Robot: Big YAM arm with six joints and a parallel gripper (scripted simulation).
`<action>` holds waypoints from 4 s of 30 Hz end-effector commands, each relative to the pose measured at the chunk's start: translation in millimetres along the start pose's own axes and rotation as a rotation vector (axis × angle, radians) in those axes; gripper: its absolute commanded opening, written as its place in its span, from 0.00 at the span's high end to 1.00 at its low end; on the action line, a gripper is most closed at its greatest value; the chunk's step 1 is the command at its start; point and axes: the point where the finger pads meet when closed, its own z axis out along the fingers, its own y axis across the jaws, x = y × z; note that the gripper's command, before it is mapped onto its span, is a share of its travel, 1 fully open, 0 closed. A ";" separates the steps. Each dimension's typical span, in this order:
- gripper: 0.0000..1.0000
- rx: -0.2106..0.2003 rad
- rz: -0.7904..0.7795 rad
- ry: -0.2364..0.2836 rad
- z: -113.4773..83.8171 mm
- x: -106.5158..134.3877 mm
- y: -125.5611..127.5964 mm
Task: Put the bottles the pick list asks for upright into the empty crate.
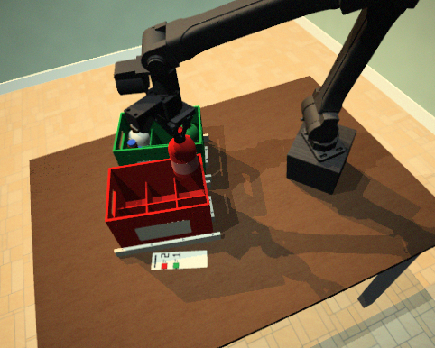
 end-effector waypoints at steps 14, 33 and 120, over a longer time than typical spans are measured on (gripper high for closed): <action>1.00 0.039 -0.006 -0.039 -1.5 -9.5 -0.7; 1.00 0.056 -0.003 -0.056 5.4 -15.3 -8.4; 1.00 0.035 -0.009 -0.041 93.0 -17.0 -5.3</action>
